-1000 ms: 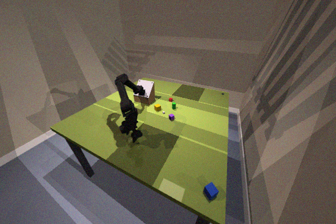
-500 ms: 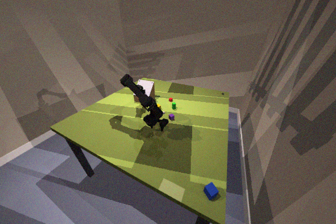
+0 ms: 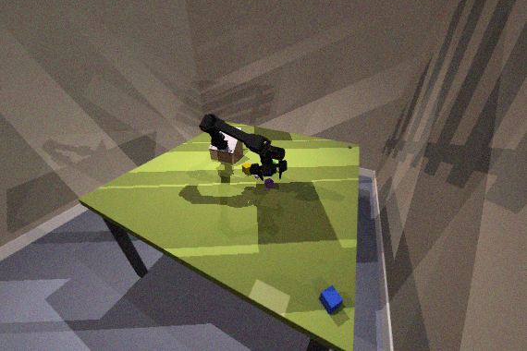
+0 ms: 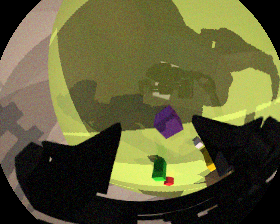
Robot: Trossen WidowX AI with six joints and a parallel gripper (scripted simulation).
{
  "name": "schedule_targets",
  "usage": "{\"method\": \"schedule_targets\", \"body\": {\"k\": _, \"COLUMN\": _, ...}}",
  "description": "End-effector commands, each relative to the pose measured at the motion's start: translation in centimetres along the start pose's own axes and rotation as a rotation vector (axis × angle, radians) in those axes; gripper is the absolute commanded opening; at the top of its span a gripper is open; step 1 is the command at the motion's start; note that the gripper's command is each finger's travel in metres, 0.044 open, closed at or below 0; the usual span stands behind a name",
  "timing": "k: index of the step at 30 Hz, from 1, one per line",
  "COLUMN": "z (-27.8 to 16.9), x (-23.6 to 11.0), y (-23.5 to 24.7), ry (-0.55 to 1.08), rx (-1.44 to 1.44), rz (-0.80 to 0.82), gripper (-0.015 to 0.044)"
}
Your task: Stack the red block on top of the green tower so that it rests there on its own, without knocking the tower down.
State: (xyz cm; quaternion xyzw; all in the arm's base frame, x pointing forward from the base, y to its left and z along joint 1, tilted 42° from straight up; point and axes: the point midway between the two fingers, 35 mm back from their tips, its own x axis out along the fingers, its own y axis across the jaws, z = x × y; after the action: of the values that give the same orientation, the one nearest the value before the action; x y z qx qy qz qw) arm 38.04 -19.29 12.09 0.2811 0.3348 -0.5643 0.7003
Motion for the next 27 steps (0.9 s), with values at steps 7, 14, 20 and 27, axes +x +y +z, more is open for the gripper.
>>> {"method": "schedule_targets", "body": {"k": 7, "z": -9.4, "x": -0.7, "y": 3.0, "ry": 0.087, "rx": -0.284, "rz": -0.001, "gripper": 0.0440}}
{"method": "schedule_targets", "body": {"k": 14, "z": -18.0, "x": -0.9, "y": 3.1, "ry": 0.127, "rx": -0.529, "rz": -0.052, "gripper": 0.0440}}
{"method": "schedule_targets", "body": {"k": 20, "z": -24.5, "x": -1.3, "y": 1.7, "ry": 0.134, "rx": -0.741, "rz": -0.103, "gripper": 0.0440}}
{"method": "schedule_targets", "body": {"k": 27, "z": -30.8, "x": -1.7, "y": -1.2, "ry": 0.111, "rx": -0.976, "rz": -0.170, "gripper": 0.0440}}
